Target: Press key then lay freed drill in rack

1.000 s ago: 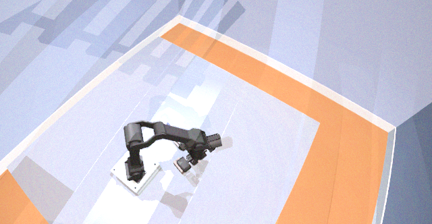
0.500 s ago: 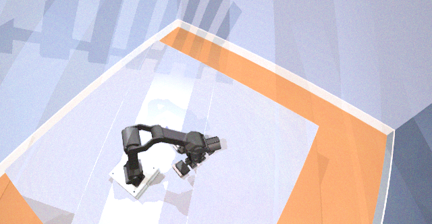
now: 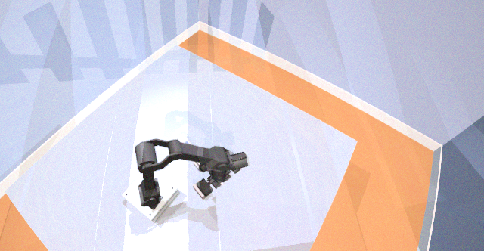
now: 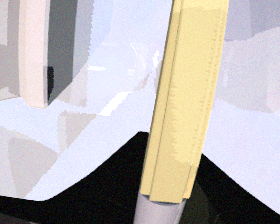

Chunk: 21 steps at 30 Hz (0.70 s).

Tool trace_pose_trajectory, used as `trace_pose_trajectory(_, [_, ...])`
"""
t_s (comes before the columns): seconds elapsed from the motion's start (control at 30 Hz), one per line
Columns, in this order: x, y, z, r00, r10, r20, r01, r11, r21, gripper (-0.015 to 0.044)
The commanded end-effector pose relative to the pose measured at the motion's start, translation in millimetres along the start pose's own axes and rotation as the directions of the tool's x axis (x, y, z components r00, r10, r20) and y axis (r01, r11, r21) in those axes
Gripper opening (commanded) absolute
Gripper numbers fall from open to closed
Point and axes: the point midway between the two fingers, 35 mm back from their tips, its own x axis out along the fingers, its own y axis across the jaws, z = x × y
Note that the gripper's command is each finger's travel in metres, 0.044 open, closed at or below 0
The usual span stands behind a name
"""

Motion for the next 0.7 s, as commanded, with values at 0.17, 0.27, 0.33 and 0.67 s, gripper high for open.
trace_pose_trajectory(0.17, [-5.1,-0.6,-0.2,1.0,-0.003,-0.002,0.003,1.0,0.003,0.0])
trace_pose_trajectory(0.27, [-6.2,-0.7,-0.2,1.0,-0.003,-0.002,0.003,1.0,0.003,0.0])
trace_pose_trajectory(0.33, [-7.0,-0.8,-0.2,1.0,-0.003,-0.002,0.003,1.0,0.003,0.0])
trace_pose_trajectory(0.67, [-10.6,-1.2,-0.4,1.0,-0.003,-0.002,0.003,1.0,0.003,0.0])
